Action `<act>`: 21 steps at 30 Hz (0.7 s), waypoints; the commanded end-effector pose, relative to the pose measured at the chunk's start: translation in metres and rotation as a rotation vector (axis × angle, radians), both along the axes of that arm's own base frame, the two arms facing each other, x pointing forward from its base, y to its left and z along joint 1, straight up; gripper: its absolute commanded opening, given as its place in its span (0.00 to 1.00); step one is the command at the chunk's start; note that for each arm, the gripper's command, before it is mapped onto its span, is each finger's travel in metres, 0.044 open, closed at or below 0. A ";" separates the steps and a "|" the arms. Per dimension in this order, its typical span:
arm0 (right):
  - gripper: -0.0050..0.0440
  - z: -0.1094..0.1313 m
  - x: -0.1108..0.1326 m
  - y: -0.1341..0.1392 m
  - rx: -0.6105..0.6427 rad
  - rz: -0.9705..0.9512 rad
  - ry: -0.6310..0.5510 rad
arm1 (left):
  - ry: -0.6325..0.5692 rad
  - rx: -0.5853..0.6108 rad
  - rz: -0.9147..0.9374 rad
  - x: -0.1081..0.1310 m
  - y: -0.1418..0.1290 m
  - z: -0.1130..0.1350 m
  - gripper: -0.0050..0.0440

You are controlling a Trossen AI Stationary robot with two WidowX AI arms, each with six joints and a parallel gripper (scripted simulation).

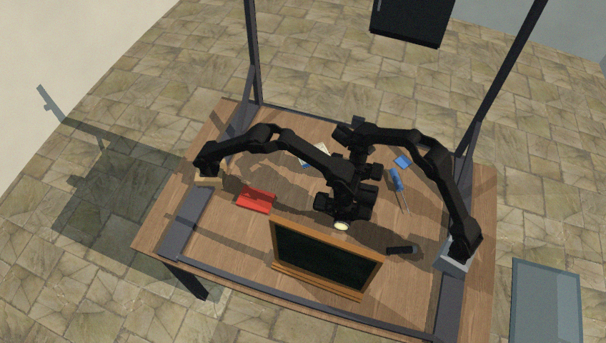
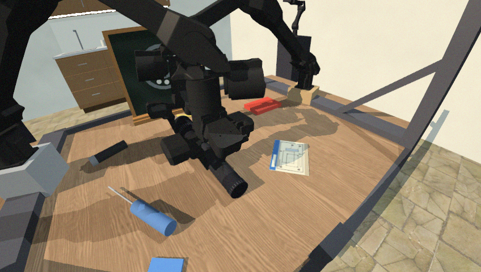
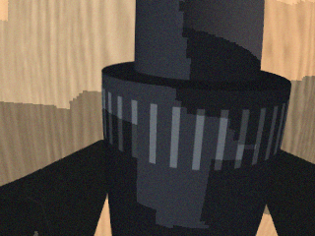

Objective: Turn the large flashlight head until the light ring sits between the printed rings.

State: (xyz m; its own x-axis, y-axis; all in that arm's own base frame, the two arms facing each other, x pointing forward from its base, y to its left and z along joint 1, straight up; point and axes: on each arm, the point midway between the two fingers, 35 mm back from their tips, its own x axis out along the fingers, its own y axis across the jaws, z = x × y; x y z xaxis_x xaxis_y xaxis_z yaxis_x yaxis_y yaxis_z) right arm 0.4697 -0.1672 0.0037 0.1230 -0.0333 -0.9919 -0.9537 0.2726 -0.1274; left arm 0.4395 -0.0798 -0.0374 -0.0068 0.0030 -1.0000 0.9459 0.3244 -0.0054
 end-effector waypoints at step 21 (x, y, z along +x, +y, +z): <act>1.00 0.016 0.005 -0.002 -0.007 0.002 0.005 | -0.029 -0.009 0.000 0.005 -0.001 0.013 0.37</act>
State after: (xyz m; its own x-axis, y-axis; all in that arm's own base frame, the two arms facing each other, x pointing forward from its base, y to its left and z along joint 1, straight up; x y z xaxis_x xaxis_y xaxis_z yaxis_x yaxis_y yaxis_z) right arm 0.4697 -0.1669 0.0015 0.0787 -0.0219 -0.9967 -0.9588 0.2722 -0.0817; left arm 0.4392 -0.0797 -0.0374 -0.0082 0.0029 -1.0000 0.9453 0.3261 -0.0068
